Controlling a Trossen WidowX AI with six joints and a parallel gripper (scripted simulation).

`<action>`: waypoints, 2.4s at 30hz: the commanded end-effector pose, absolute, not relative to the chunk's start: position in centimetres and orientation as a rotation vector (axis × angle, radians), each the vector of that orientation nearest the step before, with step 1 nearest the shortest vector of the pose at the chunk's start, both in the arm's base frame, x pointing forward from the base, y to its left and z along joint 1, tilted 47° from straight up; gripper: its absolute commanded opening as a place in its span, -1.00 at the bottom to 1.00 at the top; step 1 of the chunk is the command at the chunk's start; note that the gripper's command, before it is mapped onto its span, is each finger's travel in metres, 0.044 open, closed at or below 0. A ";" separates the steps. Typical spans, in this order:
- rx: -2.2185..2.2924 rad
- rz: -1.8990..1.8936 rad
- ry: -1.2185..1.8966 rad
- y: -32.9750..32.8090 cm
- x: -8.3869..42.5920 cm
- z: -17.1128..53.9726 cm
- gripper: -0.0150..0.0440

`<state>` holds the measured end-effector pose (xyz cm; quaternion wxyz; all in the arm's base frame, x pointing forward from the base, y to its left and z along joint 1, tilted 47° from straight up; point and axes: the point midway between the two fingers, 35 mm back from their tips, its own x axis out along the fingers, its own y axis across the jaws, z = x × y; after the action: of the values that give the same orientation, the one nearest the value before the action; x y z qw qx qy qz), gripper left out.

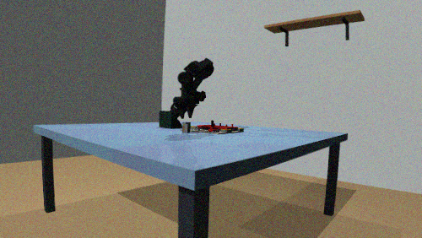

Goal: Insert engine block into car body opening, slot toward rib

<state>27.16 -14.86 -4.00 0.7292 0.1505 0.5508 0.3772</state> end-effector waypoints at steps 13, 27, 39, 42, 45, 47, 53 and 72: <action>0.327 0.828 1.213 -14.5 27.3 -4.4 1.00; 0.327 0.828 1.212 -12.9 27.7 -6.0 1.00; 0.328 0.829 1.211 -11.5 27.8 -7.3 1.00; 0.328 0.830 1.211 -11.2 27.8 -7.6 1.00; 0.329 0.830 1.211 -10.8 27.9 -7.9 1.00; 0.329 0.830 1.211 -10.7 27.9 -8.0 1.00; 0.329 0.830 1.211 -10.7 27.9 -8.0 0.47; 0.313 0.803 1.201 -11.7 28.1 -7.4 -0.49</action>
<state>27.88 -10.97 -7.80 0.7321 0.1469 0.5491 0.3754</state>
